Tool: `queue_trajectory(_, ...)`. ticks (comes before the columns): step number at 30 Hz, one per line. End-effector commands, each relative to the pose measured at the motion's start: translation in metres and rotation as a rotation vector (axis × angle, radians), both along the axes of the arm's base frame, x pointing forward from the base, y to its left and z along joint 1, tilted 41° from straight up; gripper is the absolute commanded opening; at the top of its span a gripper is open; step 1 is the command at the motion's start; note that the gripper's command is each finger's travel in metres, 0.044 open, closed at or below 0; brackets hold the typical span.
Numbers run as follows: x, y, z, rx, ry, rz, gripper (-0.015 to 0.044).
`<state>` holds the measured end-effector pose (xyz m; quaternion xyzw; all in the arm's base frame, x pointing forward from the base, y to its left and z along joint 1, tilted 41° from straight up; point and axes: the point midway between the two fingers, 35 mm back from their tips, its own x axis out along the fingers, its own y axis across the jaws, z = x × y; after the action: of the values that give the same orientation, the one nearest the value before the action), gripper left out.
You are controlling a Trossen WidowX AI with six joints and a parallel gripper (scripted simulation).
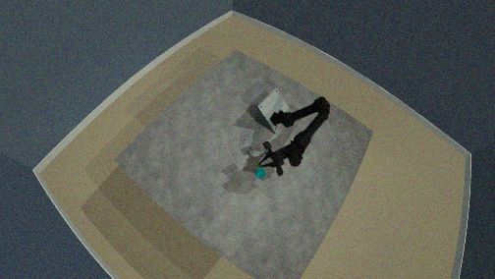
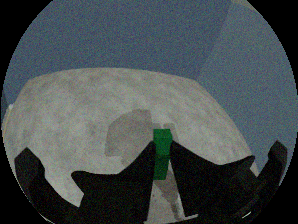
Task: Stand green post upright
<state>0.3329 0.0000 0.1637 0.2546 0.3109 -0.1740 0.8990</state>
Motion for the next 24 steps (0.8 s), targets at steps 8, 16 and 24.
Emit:
queue_trajectory(8,-0.0035,-0.0003,0.0040,-0.001,-0.073,-0.045,0.0023)
queue_trajectory(16,-0.0062,0.0001,0.0070,0.003,-0.127,-0.073,0.0023)
queue_trajectory(24,-0.0093,0.0004,0.0100,0.011,-0.182,-0.102,0.0023)
